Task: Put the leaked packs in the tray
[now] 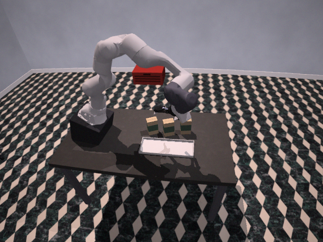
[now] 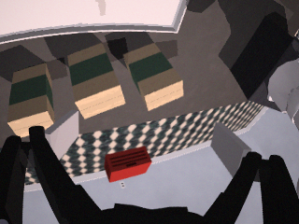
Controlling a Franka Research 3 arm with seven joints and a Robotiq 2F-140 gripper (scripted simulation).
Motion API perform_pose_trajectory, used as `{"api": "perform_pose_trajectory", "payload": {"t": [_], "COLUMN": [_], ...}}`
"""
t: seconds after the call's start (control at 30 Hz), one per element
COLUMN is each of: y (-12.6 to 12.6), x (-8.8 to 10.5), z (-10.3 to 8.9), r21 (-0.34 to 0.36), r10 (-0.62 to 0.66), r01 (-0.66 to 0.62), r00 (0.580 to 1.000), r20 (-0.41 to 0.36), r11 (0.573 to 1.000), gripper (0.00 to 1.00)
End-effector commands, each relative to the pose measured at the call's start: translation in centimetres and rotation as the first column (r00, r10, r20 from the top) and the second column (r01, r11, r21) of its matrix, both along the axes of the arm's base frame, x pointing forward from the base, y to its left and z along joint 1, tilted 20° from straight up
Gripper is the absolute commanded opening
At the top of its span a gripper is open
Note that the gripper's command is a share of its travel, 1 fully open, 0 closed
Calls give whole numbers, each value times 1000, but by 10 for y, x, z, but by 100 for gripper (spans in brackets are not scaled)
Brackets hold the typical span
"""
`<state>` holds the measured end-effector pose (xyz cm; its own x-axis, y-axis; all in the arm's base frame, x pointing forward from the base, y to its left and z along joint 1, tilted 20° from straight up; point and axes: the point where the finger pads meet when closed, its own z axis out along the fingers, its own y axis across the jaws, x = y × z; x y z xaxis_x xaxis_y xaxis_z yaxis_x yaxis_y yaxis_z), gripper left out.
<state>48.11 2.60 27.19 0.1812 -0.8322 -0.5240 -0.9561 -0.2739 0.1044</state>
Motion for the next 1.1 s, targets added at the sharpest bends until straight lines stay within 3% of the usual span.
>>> {"api": "perform_pose_trajectory", "payload": {"t": [0.0, 0.17, 0.33, 0.4, 0.43, 0.53, 0.57, 0.6, 1.07], "y": [-8, -14, -20, -20, -23, -23, -25, -25, -26], "x": [7, 23, 44, 44, 55, 55, 67, 70, 71], "z": [15, 39, 77, 77, 97, 99, 124, 132, 135], "r21": [-75, -170, -300, -300, -362, -367, -438, -458, -467], "r10": [143, 249, 381, 381, 440, 445, 509, 527, 535], "r01": [-138, -226, -318, -318, -351, -353, -382, -388, -391], "r00": [987, 960, 906, 906, 875, 872, 832, 819, 814], "r20": [69, 125, 182, 182, 203, 204, 222, 226, 228], "r11": [988, 959, 899, 899, 864, 860, 814, 799, 793], "gripper": [100, 100, 100, 100, 100, 100, 100, 100, 100]}}
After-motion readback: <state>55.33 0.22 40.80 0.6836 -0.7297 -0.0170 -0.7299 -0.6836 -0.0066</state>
